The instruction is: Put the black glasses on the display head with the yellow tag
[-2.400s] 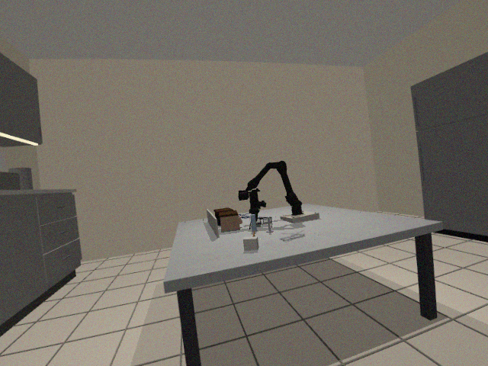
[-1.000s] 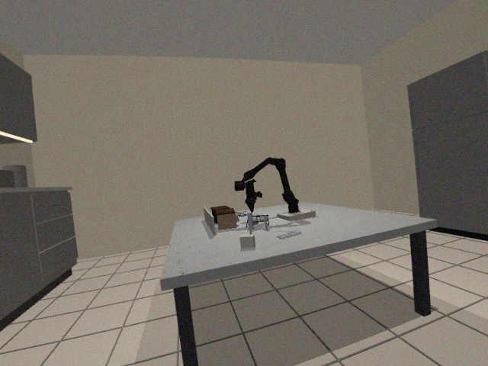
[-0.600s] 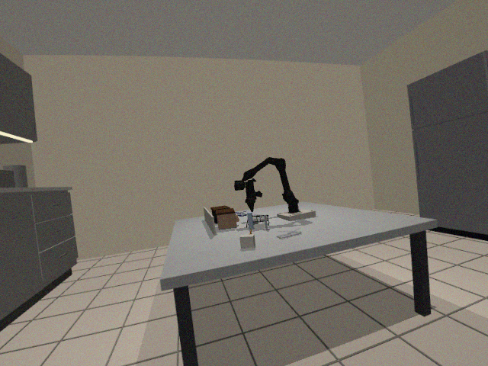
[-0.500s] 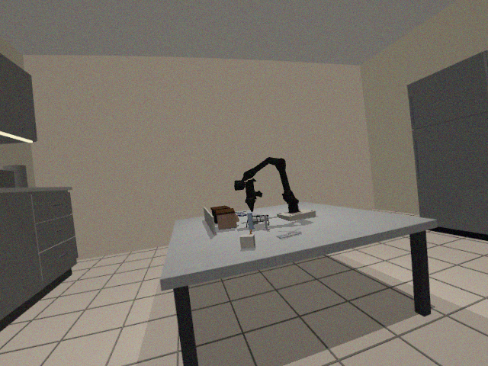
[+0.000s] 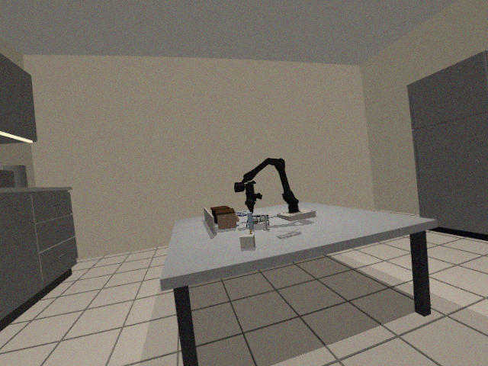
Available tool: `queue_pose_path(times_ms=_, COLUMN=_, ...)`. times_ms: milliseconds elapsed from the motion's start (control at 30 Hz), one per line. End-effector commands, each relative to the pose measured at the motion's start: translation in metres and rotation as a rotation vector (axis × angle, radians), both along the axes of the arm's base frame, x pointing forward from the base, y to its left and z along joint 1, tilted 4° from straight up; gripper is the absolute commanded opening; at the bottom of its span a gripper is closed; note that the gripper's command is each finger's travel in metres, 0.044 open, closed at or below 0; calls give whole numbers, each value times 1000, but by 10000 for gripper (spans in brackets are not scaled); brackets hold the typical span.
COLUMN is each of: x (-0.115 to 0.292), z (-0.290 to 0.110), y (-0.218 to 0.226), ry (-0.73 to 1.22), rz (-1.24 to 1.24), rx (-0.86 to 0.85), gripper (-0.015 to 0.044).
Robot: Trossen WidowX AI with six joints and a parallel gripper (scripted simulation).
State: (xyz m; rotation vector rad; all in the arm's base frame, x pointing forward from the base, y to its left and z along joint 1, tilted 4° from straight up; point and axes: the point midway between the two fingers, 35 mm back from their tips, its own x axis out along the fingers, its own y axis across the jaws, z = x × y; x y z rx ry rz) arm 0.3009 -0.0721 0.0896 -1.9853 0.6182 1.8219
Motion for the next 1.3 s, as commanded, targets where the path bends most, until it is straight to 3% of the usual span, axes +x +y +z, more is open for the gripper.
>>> queue_pose_path(times_ms=0, x=0, z=-9, y=0, ry=5, rz=-3, rx=4, gripper=140)
queue_pose_path(times_ms=867, x=0, z=-46, y=-2, ry=6, rz=-3, rx=4, gripper=140)
queue_pose_path(times_ms=1267, x=1, z=-42, y=-2, ry=3, rz=-6, rx=1, gripper=60)
